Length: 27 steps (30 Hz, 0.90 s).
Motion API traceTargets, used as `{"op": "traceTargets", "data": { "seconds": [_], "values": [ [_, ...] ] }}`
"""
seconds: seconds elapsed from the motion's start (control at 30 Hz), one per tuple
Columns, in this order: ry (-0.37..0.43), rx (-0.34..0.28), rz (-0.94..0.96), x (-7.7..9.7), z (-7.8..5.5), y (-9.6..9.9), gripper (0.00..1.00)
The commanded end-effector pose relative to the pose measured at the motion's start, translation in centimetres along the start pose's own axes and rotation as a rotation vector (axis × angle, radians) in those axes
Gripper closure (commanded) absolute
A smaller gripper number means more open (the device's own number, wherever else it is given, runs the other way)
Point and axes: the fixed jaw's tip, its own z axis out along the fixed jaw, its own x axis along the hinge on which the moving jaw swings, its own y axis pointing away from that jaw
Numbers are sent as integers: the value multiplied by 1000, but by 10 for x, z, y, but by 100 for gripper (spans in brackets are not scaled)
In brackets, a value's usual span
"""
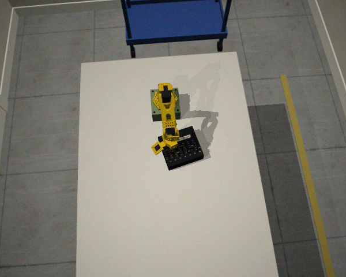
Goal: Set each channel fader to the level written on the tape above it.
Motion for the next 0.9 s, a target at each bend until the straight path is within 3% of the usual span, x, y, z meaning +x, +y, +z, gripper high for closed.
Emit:
{"op": "traceTargets", "data": {
  "seconds": [0.0,0.87],
  "values": [
    [9,19,-1,3,2,-1,100],
    [9,19,-4,2,1,3,100]
  ]
}}
